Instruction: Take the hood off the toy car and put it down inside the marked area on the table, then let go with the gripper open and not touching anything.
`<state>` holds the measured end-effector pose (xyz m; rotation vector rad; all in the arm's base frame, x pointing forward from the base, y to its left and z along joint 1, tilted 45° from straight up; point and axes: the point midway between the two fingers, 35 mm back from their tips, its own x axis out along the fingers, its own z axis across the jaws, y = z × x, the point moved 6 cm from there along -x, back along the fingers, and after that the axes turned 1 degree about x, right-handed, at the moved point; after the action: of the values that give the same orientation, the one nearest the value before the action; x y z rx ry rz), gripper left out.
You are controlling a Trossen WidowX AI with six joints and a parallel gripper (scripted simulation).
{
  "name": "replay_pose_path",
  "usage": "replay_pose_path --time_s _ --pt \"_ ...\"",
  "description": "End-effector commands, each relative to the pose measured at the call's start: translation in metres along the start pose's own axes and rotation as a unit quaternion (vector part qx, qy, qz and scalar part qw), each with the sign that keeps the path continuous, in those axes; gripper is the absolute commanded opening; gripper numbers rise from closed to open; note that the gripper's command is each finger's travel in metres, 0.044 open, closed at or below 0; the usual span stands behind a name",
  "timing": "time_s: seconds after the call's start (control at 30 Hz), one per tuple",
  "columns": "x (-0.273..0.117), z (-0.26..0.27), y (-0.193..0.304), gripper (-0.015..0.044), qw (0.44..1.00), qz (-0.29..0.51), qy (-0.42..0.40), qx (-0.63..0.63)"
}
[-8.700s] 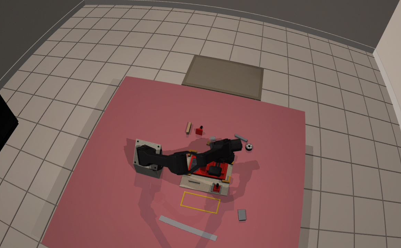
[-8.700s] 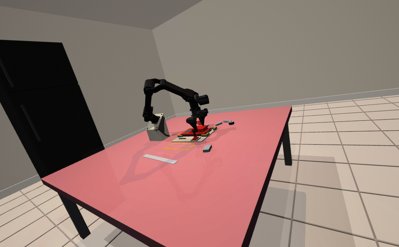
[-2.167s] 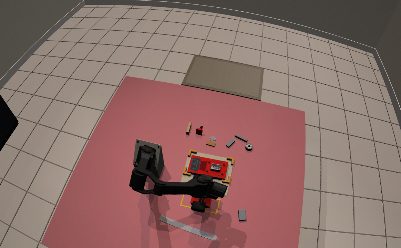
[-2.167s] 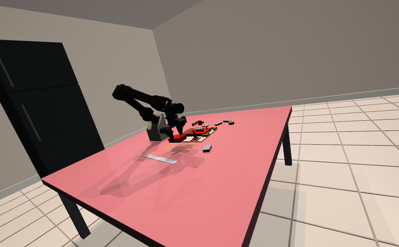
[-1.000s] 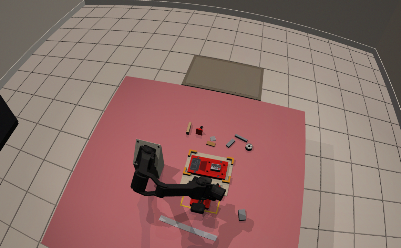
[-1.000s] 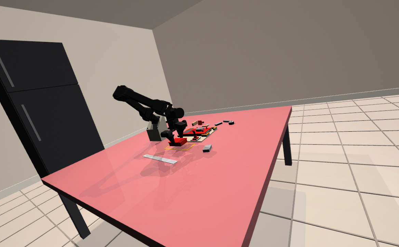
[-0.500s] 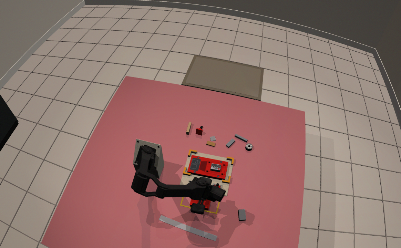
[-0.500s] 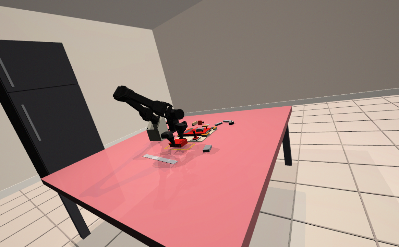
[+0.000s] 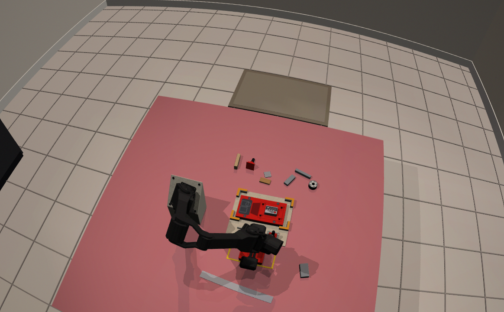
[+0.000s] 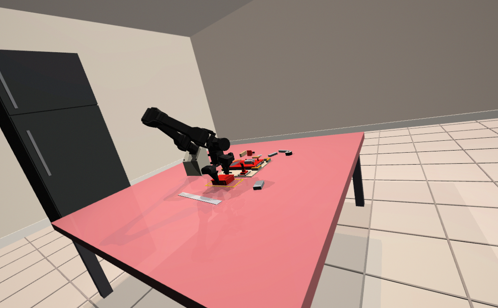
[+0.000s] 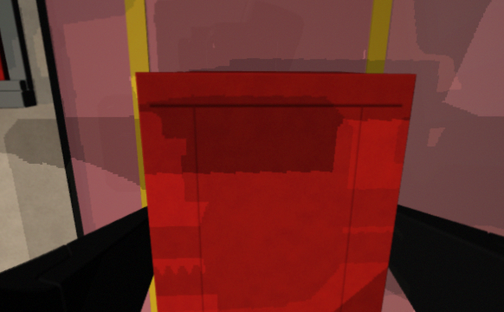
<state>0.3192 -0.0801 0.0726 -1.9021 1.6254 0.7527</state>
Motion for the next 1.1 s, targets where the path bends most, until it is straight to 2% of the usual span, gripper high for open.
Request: replay_pose_path --time_s 0.0,0.17,0.73,0.83,1.0,1.07 --pt "0.004 0.002 0.001 0.0000 1.000 0.002 -0.003 -0.004" --pt "0.005 0.002 0.001 0.0000 1.000 0.002 -0.003 -0.004" --pt "0.003 0.000 0.000 0.0440 1.000 0.001 0.000 0.000" --pt "-0.013 0.001 -0.002 0.0440 1.000 0.001 -0.002 0.000" --pt "-0.067 0.001 -0.002 0.0440 1.000 0.004 -0.002 0.000" --pt "-0.070 0.001 -0.001 0.0440 1.000 0.004 -0.001 -0.001"
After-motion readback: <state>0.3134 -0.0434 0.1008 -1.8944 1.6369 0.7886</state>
